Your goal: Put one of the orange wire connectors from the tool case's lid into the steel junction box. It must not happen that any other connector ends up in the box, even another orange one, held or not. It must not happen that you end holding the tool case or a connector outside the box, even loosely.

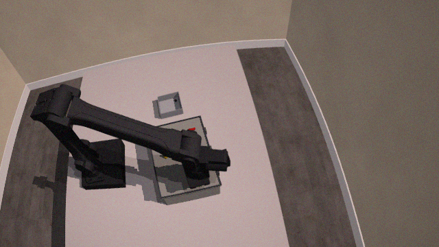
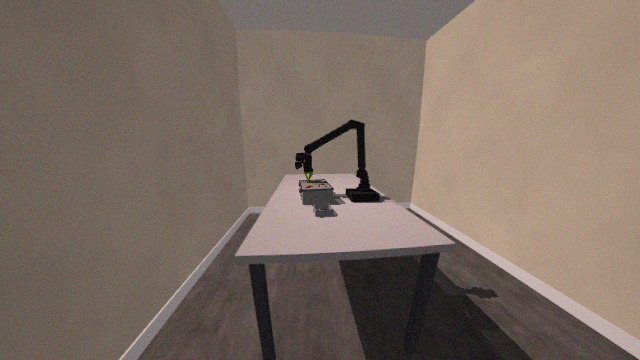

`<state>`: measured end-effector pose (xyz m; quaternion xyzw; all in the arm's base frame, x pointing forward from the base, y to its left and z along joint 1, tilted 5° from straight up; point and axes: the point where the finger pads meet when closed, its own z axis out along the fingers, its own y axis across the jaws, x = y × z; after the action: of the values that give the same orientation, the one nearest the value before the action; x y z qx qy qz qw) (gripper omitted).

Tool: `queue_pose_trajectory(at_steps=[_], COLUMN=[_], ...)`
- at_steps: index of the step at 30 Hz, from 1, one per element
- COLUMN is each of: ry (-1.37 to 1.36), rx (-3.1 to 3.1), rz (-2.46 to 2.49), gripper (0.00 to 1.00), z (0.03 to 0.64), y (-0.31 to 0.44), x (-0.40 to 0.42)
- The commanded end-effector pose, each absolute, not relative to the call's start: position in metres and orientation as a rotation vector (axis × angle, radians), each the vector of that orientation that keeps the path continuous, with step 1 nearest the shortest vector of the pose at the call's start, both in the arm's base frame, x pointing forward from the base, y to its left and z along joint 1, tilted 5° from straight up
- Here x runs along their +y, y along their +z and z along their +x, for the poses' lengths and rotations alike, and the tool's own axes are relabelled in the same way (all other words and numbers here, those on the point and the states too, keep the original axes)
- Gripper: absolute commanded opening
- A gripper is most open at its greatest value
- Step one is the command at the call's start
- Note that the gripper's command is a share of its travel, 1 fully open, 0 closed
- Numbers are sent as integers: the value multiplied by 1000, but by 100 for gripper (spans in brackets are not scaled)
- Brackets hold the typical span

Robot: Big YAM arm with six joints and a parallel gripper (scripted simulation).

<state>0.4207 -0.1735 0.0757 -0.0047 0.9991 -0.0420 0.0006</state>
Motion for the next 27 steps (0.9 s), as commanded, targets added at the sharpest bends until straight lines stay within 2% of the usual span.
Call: queue_pose_trajectory(at_steps=[1, 2, 3, 27], ry=[-122, -122, -121, -120], rx=[3151, 3151, 3152, 3155], rz=[-20, -20, -20, -20], gripper=[25, 25, 6, 6], z=[418, 418, 418, 418], y=[64, 64, 64, 63], x=[-174, -174, -174, -175])
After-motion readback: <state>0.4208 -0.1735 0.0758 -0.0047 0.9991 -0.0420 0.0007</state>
